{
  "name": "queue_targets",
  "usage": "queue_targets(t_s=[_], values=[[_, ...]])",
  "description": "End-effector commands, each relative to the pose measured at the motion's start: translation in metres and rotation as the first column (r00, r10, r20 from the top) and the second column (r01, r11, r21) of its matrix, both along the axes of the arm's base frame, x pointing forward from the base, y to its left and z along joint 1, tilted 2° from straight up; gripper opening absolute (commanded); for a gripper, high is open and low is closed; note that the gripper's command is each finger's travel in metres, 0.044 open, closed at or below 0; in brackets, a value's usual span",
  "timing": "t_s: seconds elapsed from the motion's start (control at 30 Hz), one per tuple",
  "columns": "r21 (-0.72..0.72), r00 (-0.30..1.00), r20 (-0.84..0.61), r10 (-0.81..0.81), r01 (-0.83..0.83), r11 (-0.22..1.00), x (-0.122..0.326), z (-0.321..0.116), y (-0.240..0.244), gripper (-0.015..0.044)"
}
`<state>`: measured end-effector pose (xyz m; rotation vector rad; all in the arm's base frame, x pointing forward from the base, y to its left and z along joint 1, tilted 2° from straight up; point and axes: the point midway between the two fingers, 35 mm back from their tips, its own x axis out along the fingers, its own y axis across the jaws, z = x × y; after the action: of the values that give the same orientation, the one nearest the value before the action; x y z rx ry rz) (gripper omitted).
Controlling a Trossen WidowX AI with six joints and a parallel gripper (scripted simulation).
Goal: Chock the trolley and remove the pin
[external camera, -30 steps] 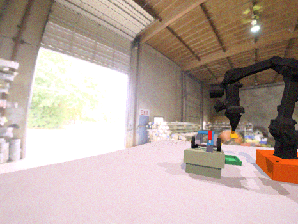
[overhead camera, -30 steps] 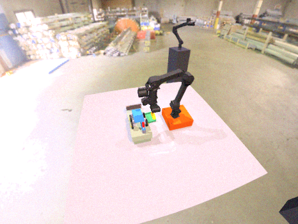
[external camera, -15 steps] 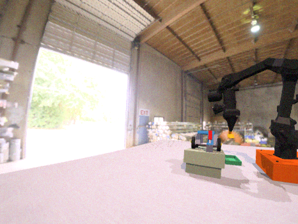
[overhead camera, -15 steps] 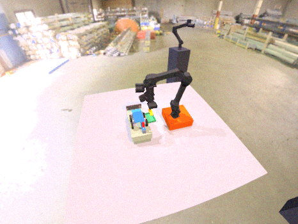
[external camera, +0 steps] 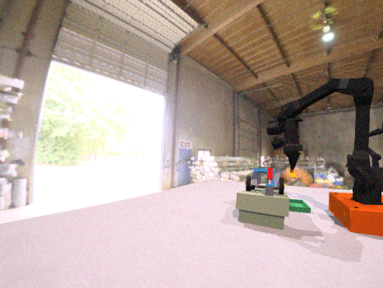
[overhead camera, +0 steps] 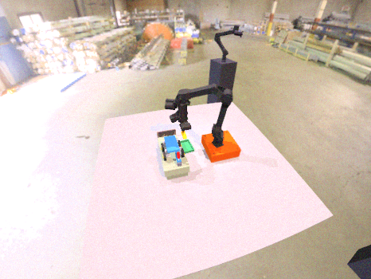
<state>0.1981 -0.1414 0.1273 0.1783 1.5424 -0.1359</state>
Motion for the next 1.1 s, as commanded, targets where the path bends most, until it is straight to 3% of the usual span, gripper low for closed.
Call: queue_targets(t_s=[0.0,0.23,0.47,1.07], values=[[-0.004,1.000,0.007,0.003,-0.003,1.000,0.002,0.000,-0.016,0.0000],[-0.006,1.000,0.007,0.003,-0.003,1.000,0.003,-0.001,-0.047,0.0000],[0.105,1.000,0.029,0.005,-0.008,0.994,0.003,-0.001,-0.051,0.0000],[0.108,0.999,0.033,0.005,-0.009,0.994,0.032,-0.008,-0.060,0.0000]])
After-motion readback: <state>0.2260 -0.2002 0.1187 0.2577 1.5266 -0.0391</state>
